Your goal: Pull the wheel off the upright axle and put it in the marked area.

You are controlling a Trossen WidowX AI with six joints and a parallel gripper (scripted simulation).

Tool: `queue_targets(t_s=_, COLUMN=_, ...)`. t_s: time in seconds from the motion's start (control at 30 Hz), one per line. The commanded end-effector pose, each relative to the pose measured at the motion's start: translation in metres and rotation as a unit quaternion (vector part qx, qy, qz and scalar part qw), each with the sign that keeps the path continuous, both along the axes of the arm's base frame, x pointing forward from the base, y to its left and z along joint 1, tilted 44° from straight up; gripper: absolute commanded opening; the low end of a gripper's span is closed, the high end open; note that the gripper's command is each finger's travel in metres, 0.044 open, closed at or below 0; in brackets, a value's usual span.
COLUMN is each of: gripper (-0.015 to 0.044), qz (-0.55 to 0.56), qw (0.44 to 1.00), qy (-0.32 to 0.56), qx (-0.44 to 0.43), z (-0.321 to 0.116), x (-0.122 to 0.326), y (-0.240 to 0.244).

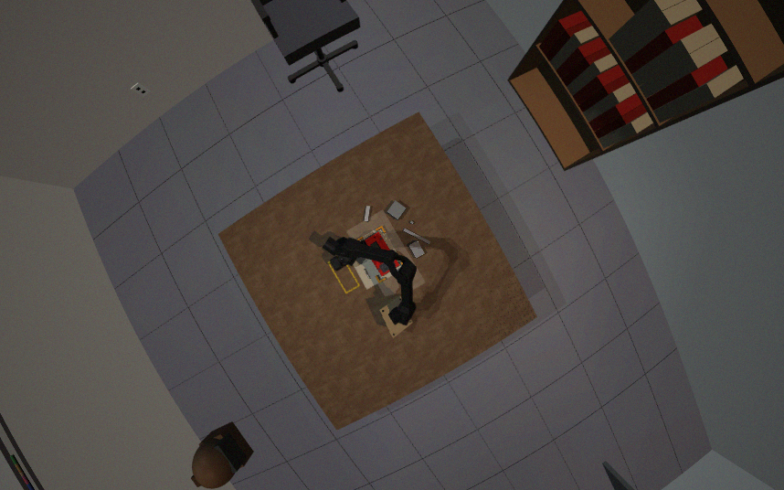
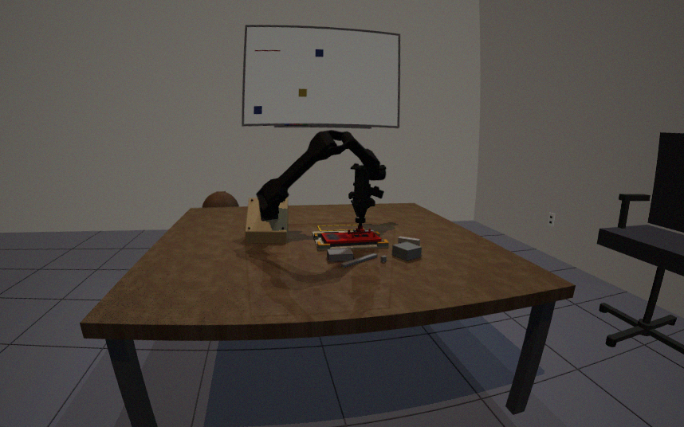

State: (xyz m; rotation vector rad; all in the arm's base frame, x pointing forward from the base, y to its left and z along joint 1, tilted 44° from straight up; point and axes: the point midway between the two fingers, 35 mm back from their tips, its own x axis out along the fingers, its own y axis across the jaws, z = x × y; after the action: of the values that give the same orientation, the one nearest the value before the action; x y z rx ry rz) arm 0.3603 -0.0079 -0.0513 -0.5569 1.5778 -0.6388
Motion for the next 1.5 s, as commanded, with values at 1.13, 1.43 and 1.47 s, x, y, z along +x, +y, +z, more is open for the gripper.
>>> queue_targets(t_s=1.13, gripper=0.0000, qz=0.005, qw=1.000, qy=-0.005, qx=0.001, z=0.012, x=0.002, y=0.012)
queue_targets(t_s=1.43, gripper=0.0000, qz=0.005, qw=1.000, qy=-0.005, qx=0.002, z=0.032, x=0.004, y=0.030)
queue_targets(t_s=1.47, gripper=0.0000, qz=0.005, qw=1.000, qy=-0.005, qx=0.002, z=0.037, x=0.003, y=0.034)
